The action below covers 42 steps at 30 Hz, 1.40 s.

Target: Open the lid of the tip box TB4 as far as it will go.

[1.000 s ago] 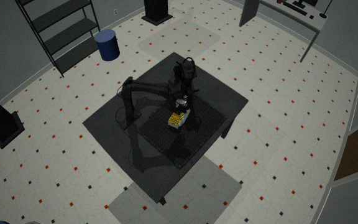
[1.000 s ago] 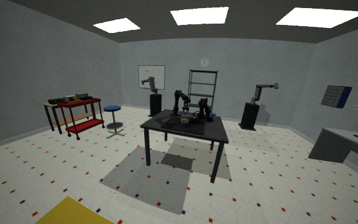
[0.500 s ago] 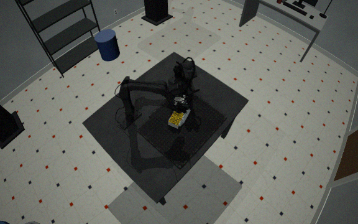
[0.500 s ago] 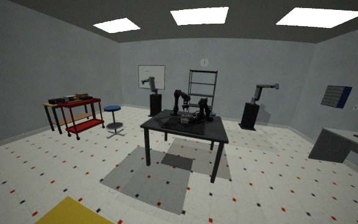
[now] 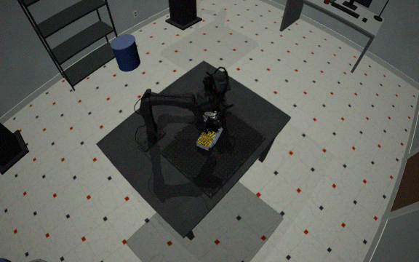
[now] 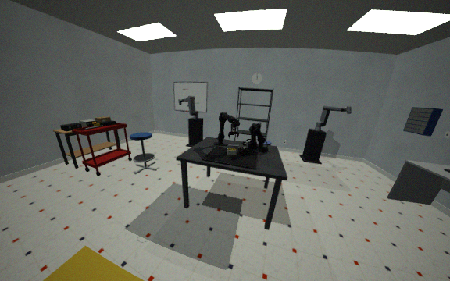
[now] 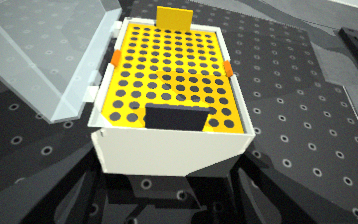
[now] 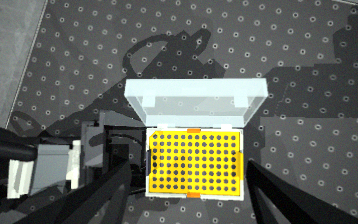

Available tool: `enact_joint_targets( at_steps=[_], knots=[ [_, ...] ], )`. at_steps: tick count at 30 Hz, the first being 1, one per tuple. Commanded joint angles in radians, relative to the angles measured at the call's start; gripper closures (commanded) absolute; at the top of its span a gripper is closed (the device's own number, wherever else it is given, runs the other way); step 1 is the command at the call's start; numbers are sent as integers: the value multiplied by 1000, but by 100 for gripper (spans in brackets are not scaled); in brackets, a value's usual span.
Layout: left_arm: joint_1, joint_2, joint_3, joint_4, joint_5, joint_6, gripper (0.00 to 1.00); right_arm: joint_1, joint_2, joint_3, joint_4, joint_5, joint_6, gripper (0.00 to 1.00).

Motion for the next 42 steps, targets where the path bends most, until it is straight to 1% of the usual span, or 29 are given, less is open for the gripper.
enact_joint_targets(
  at_steps=[1, 2, 3, 8, 13, 19, 30, 31, 32, 35, 37, 42],
  knots=[
    [2, 1, 9, 6, 6, 4, 17, -12, -2, 29, -7, -18, -52, 16],
    [2, 1, 9, 6, 6, 4, 17, -19, 5, 31, -6, -34, -98, 5],
    [2, 1, 9, 6, 6, 4, 17, -30, 7, 32, -18, -49, -146, 0],
    [2, 1, 9, 6, 6, 4, 17, -99, 28, 57, -22, -118, -375, 0],
    [2, 1, 9, 6, 6, 4, 17, -137, 56, 94, -42, -150, -457, 0],
    [2, 1, 9, 6, 6, 4, 17, -144, 64, 110, -39, -145, -449, 0],
    [2, 1, 9, 6, 6, 4, 17, -138, 58, 101, -41, -146, -450, 0],
    [2, 1, 9, 6, 6, 4, 5, -138, 58, 101, -41, -146, -450, 0],
    [2, 1, 9, 6, 6, 4, 0, -138, 58, 101, -41, -146, -450, 0],
    [10, -3, 17, 19, 16, 13, 0, -138, 58, 101, -41, -146, -450, 0],
    [16, -21, -17, 17, 20, 16, 0, -138, 58, 101, -41, -146, -450, 0],
    [43, -42, -45, -18, 43, 26, 0, -138, 58, 101, -41, -146, -450, 0]
  ],
)
